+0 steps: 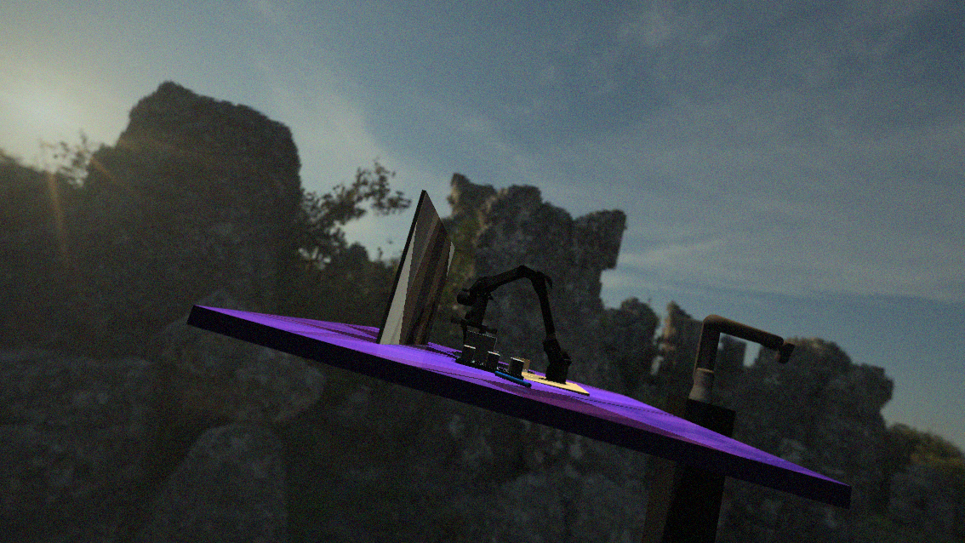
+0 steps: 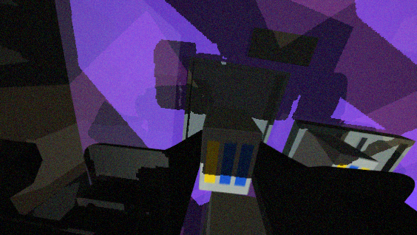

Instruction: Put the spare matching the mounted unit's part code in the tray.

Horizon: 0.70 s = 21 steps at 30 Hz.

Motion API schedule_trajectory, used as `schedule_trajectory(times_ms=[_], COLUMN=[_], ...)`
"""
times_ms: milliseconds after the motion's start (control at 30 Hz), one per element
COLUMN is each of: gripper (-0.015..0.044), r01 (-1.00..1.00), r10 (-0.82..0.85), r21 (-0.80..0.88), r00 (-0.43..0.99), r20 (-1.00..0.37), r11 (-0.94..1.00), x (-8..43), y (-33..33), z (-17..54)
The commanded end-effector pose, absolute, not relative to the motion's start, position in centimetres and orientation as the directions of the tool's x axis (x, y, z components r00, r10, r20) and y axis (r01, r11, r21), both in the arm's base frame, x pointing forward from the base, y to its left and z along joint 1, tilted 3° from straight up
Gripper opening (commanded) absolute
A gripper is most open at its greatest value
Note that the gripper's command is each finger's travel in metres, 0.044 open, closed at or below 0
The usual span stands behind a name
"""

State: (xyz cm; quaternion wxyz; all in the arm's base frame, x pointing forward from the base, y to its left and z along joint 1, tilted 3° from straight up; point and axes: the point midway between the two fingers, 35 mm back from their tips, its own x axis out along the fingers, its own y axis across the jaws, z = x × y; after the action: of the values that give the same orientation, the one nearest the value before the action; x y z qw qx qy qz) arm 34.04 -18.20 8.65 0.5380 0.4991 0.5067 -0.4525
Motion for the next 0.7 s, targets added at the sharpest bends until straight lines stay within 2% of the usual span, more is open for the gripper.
schedule_trajectory(times_ms=[0,667], gripper=[0.0000,0.0000], r01=[0.994,0.994], r10=[0.017,0.018], r21=[0.074,0.071], r00=[0.072,0.070], r20=[-0.997,-0.997], r11=[0.086,0.087], x=[33.9,33.8], y=[-18.2,-18.0], z=[8.3,6.9])
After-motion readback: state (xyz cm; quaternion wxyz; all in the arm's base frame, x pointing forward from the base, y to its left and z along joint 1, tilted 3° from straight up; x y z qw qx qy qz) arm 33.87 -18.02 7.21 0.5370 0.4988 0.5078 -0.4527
